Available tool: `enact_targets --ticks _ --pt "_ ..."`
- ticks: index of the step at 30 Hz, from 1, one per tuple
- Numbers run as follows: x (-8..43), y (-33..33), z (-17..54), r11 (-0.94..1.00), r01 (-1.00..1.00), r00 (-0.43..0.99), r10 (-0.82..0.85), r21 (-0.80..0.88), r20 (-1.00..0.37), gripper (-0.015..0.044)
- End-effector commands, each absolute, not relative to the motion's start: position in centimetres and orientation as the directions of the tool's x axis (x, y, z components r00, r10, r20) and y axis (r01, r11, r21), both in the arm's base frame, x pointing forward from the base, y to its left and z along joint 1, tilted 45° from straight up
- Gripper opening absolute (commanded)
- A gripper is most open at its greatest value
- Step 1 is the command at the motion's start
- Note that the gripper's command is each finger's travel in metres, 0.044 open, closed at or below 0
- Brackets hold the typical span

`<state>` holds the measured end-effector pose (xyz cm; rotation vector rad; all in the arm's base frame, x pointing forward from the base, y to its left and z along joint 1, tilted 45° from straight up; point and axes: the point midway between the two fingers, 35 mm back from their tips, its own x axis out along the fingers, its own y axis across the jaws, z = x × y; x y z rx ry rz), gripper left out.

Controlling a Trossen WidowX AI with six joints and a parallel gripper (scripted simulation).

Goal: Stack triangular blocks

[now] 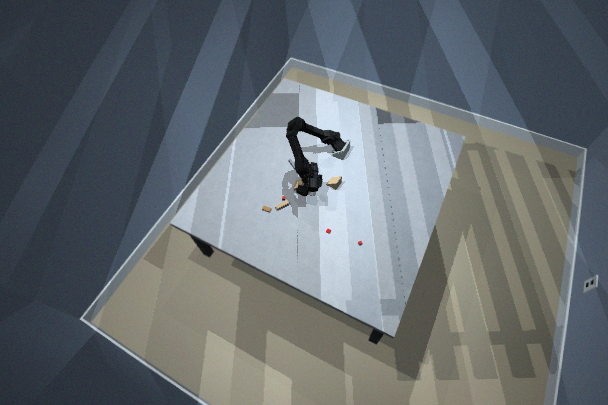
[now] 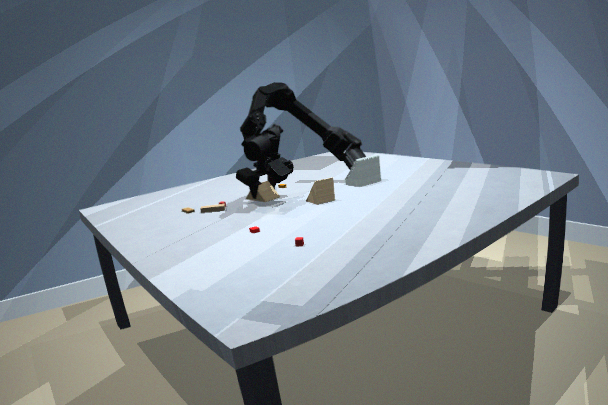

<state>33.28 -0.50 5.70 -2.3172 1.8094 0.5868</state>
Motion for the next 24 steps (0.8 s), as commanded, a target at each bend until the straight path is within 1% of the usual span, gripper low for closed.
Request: enact_targets --ticks 1,15,24 --pt "33.4 1.1 6.9 -0.286 -0.949 0.216 -0.893 0.129 -0.394 0.0" --pt "32.2 5.4 11.6 -0.332 -0.92 0.232 -0.889 0.207 -0.394 0.0" --pt "32.1 5.6 11.8 -0.334 -0.919 0.233 -0.889 0.211 -0.393 0.0"
